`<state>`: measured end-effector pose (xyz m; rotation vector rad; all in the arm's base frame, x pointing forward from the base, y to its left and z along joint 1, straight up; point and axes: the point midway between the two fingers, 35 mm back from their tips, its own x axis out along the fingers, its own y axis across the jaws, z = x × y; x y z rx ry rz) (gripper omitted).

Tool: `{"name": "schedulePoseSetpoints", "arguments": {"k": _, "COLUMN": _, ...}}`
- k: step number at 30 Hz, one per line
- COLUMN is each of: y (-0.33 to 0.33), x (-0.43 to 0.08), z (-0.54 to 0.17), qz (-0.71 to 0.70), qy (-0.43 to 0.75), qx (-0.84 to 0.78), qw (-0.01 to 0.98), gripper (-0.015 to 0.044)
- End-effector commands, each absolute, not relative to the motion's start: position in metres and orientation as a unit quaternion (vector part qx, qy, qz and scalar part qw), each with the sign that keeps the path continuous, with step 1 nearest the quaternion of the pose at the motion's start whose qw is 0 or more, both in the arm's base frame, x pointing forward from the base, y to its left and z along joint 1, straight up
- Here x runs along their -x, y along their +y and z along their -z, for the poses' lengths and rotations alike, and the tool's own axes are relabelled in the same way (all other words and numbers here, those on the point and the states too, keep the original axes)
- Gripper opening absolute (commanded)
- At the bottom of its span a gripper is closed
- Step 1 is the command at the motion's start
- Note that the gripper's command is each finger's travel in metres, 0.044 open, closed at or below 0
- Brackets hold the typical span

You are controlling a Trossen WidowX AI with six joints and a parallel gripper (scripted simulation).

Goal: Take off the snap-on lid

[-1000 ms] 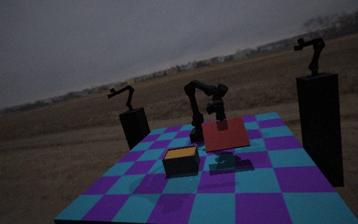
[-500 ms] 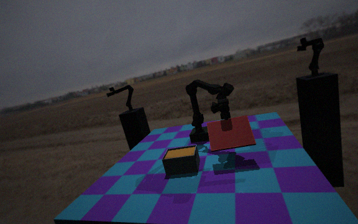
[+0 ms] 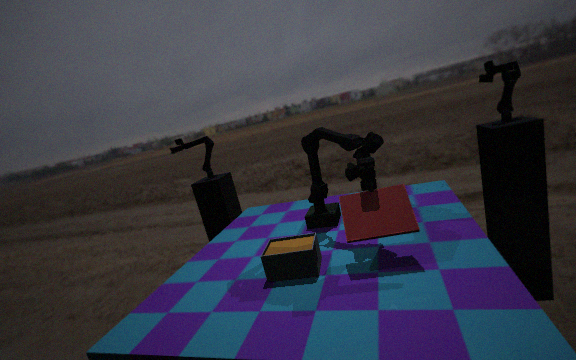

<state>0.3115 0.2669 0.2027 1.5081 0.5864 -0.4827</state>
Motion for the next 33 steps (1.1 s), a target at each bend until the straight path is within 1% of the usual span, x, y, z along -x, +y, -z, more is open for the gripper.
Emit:
{"name": "schedulePoseSetpoints", "arguments": {"k": 1, "y": 0.266, "x": -0.313, "z": -0.202, "qz": 0.213, "qy": 0.254, "qx": -0.671, "qw": 0.663, "gripper": 0.0000}}
{"name": "schedulePoseSetpoints", "arguments": {"k": 33, "y": 0.264, "x": -0.313, "z": -0.173, "qz": 0.213, "qy": 0.254, "qx": -0.671, "qw": 0.663, "gripper": 0.0000}}
